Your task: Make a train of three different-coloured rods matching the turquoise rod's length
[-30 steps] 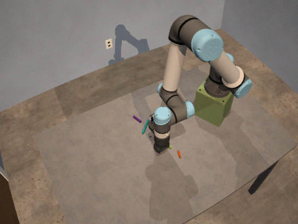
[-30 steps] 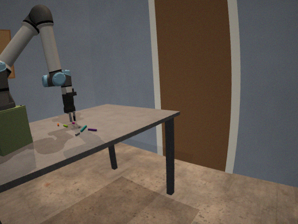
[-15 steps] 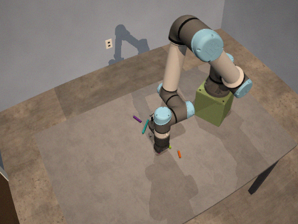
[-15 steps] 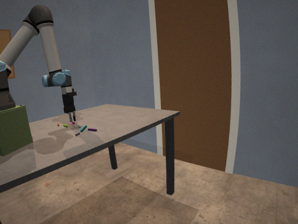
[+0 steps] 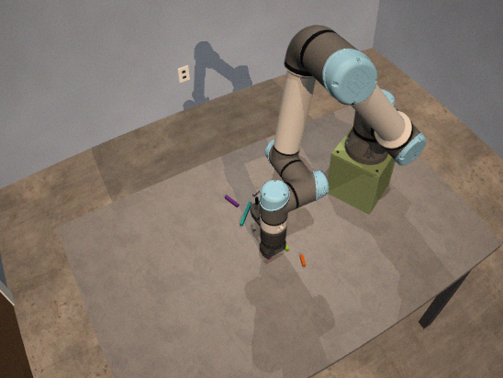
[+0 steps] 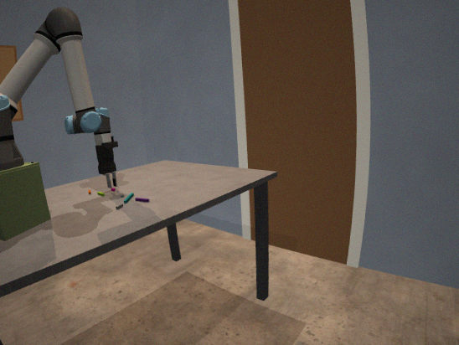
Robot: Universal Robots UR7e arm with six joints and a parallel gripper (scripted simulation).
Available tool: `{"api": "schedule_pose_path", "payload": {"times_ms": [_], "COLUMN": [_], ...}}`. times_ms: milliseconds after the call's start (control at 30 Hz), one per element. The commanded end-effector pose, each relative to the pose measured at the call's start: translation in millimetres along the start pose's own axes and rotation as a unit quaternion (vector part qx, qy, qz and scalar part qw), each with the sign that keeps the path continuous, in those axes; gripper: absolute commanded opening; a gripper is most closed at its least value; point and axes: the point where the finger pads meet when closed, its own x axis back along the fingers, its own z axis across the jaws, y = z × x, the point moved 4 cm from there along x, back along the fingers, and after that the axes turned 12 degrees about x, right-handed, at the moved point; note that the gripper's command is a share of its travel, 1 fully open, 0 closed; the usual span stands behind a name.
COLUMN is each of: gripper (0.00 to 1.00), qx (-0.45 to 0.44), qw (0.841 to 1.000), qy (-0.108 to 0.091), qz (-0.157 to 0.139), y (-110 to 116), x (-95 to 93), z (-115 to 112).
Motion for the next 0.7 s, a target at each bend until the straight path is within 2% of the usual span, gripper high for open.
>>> {"api": "schedule_pose_path", "payload": {"times_ms": [0, 367, 667], "gripper": [0.54, 0.54, 0.54], "qx": [0.0, 0.0, 0.0], "qw": [1.0, 1.0, 1.0], "qy": [-0.001, -0.001, -0.001], "qz": [0.0, 0.0, 0.0], "y": [0, 0, 0], "x": [0.4, -1.6, -10.2], "z": [0, 0, 0]}}
